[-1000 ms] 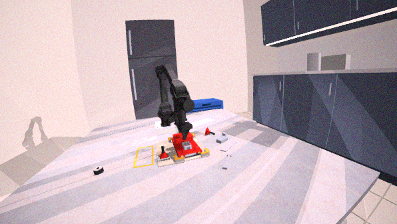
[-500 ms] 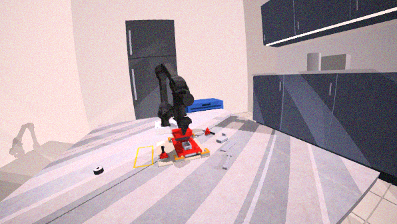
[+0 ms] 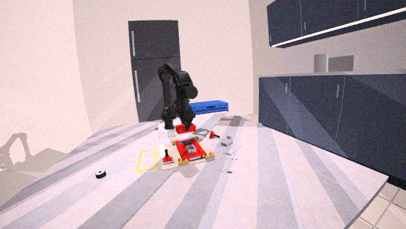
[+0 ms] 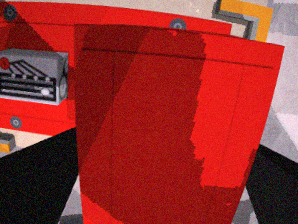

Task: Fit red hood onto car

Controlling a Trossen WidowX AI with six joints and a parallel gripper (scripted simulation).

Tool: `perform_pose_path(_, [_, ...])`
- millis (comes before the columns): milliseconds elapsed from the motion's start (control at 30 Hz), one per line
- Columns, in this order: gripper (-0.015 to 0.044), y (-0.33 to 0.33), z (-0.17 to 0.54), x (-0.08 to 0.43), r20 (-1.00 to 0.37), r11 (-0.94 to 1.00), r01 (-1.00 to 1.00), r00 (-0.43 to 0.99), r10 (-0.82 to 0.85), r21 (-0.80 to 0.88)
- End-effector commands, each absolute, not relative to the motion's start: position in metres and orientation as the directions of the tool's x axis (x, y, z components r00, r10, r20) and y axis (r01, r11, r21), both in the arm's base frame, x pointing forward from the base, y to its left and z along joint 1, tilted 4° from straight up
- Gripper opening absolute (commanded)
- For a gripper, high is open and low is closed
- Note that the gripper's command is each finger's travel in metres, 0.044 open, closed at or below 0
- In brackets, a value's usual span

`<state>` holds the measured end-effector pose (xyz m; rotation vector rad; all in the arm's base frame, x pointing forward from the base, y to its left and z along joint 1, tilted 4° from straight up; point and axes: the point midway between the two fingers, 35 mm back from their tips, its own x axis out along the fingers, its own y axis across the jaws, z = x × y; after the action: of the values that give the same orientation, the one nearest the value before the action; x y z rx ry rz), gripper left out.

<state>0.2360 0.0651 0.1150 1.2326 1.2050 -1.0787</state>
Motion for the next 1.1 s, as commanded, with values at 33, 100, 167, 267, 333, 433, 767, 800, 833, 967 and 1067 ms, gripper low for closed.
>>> perform_pose_path(33, [0.0000, 0.065, 0.116, 0.236, -0.995, 0.066, 0.994, 0.085, 0.045, 0.088])
perform_pose_path(100, [0.0000, 0.065, 0.117, 0.239, -0.995, 0.105, 0.990, 0.086, 0.045, 0.090])
perform_pose_path(167, [0.0000, 0.065, 0.118, 0.242, -0.995, 0.163, 0.982, 0.086, 0.045, 0.092])
perform_pose_path(267, [0.0000, 0.066, 0.120, 0.248, -0.995, 0.250, 0.964, 0.086, 0.046, 0.095])
perform_pose_path(333, [0.0000, 0.066, 0.121, 0.251, -0.995, 0.306, 0.947, 0.087, 0.046, 0.097])
perform_pose_path(433, [0.0000, 0.066, 0.122, 0.257, -0.995, 0.389, 0.916, 0.087, 0.047, 0.098])
perform_pose_path(767, [0.0000, 0.066, 0.126, 0.276, -0.995, 0.638, 0.763, 0.089, 0.048, 0.099])
perform_pose_path(800, [0.0000, 0.066, 0.127, 0.277, -0.995, 0.661, 0.744, 0.089, 0.048, 0.099])
perform_pose_path(833, [0.0000, 0.066, 0.127, 0.279, -0.995, 0.682, 0.725, 0.089, 0.049, 0.098])
perform_pose_path(967, [0.0000, 0.066, 0.128, 0.287, -0.995, 0.763, 0.639, 0.090, 0.049, 0.095])
perform_pose_path(1067, [0.0000, 0.066, 0.129, 0.292, -0.995, 0.817, 0.570, 0.090, 0.050, 0.092])
